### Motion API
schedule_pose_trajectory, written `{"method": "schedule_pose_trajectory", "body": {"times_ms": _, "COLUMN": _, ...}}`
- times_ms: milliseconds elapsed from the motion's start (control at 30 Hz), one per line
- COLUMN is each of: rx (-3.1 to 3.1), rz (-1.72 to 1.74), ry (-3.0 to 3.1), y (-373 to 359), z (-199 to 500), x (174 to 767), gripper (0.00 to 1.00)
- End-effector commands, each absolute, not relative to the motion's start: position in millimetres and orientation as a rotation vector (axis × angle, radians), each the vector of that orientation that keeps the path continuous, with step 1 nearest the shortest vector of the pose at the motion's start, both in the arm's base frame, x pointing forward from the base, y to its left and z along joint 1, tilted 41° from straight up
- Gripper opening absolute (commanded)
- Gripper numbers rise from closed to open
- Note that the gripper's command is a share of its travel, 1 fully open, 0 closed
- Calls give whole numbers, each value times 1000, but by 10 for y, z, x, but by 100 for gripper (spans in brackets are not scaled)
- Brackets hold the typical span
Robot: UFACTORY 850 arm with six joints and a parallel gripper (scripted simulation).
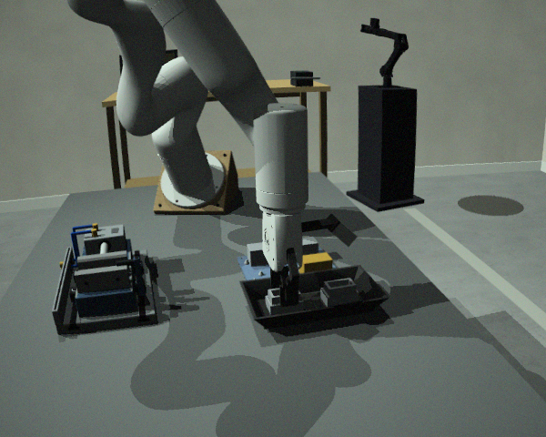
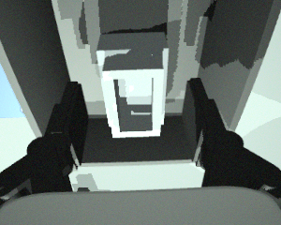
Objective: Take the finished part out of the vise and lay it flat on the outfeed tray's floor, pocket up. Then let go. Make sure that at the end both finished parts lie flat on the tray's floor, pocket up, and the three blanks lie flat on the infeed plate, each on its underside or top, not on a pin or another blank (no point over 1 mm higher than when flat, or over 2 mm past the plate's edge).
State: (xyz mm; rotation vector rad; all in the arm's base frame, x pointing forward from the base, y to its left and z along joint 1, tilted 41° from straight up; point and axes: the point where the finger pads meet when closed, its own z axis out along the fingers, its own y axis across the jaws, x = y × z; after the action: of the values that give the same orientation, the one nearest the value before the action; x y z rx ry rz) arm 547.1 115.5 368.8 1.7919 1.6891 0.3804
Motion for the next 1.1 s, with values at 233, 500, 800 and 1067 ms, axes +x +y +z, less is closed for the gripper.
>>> {"method": "schedule_pose_trajectory", "body": {"times_ms": 233, "rx": 1791, "rz": 382, "ry": 1689, "y": 1158, "z": 3696, "x": 5473, "gripper": 69}}
{"method": "schedule_pose_trajectory", "body": {"times_ms": 500, "rx": 1791, "rz": 382, "ry": 1689, "y": 1158, "z": 3696, "x": 5473, "gripper": 69}}
{"method": "schedule_pose_trajectory", "body": {"times_ms": 800, "rx": 1791, "rz": 382, "ry": 1689, "y": 1162, "z": 3706, "x": 5465, "gripper": 69}}
{"method": "schedule_pose_trajectory", "body": {"times_ms": 1067, "rx": 1791, "rz": 382, "ry": 1689, "y": 1194, "z": 3804, "x": 5386, "gripper": 69}}
